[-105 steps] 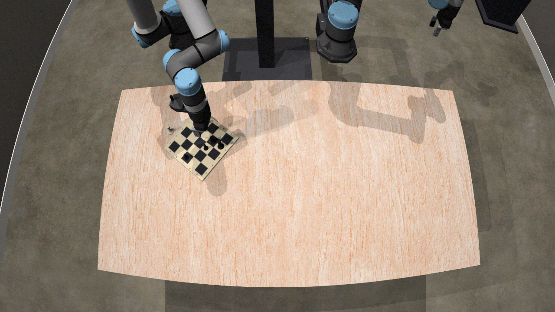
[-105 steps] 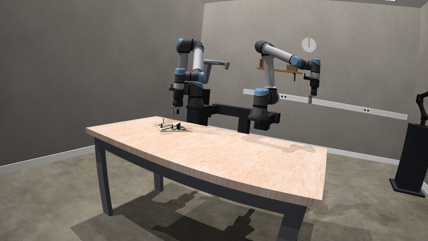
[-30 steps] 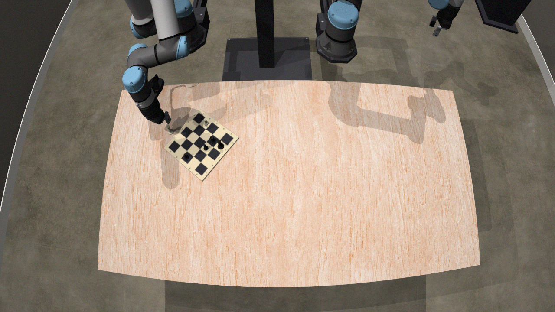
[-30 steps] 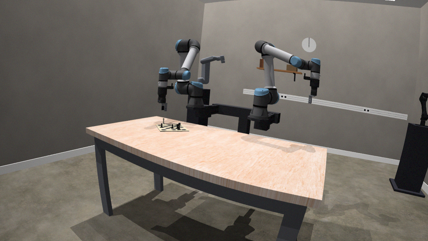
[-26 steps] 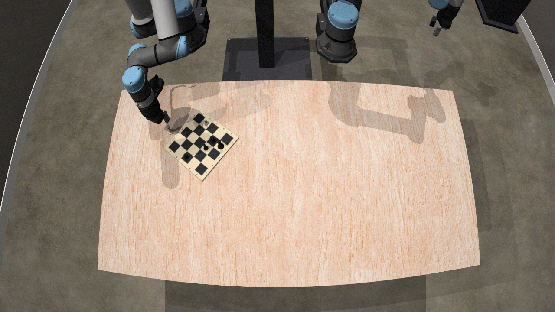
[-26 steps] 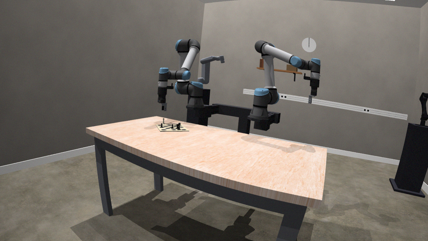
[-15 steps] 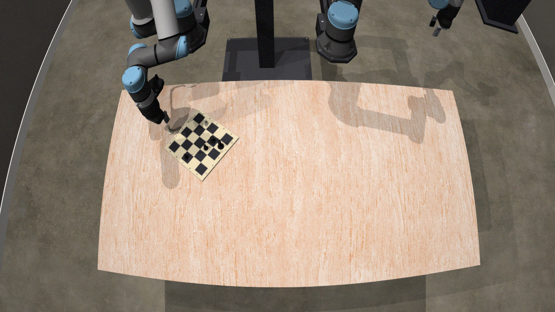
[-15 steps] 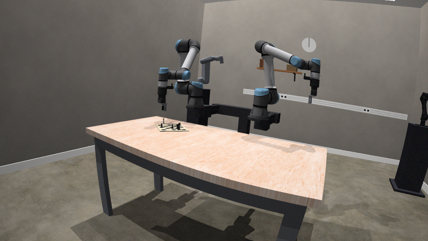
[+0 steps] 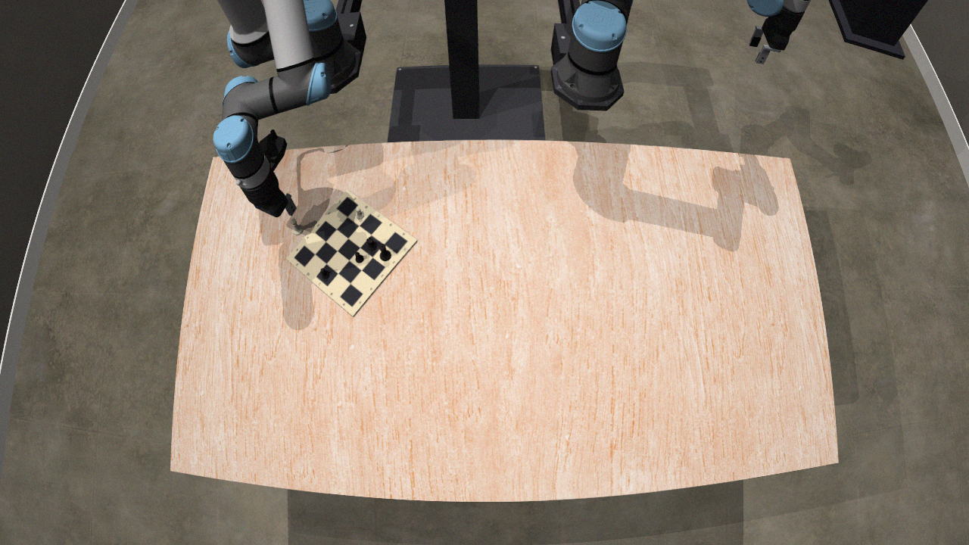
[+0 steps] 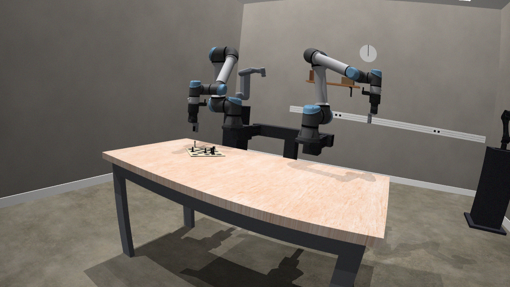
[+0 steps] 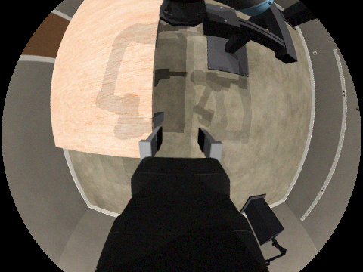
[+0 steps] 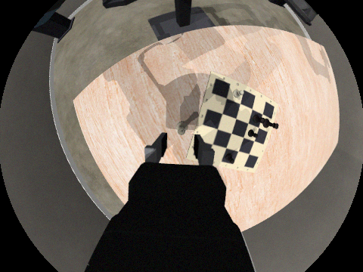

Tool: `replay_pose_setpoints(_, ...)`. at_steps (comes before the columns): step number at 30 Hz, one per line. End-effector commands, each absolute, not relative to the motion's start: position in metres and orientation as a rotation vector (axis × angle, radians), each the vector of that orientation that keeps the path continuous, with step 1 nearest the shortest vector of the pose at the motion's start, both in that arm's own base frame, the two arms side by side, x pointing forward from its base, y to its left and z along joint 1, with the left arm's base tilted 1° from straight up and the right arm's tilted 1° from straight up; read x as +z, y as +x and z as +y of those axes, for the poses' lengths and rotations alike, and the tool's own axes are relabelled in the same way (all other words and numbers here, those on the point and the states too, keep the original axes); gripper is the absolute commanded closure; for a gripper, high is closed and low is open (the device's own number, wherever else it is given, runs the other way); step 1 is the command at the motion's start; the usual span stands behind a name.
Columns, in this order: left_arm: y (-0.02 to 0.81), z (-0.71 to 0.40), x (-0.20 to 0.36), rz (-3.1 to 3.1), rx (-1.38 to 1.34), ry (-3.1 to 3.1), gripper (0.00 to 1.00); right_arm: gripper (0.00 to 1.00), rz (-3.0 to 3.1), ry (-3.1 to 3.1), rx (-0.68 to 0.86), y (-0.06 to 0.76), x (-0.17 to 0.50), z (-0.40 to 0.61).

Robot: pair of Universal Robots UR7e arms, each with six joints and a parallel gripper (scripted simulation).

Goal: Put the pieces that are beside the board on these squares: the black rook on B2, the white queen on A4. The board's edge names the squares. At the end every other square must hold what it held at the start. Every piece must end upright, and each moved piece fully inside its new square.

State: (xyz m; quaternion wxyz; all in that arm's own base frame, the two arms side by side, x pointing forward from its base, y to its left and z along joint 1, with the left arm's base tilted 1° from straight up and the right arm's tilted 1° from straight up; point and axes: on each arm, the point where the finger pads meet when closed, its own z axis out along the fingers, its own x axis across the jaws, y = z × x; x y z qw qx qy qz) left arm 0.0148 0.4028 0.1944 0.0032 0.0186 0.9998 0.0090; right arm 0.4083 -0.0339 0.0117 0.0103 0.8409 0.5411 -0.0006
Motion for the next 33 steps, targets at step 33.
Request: replay_pose_setpoints(33,0.015,0.403,0.195,3.134,0.030,0.058,0.00,0.21,1.688,2.624,0.000,0.409,-0.027,-0.034)
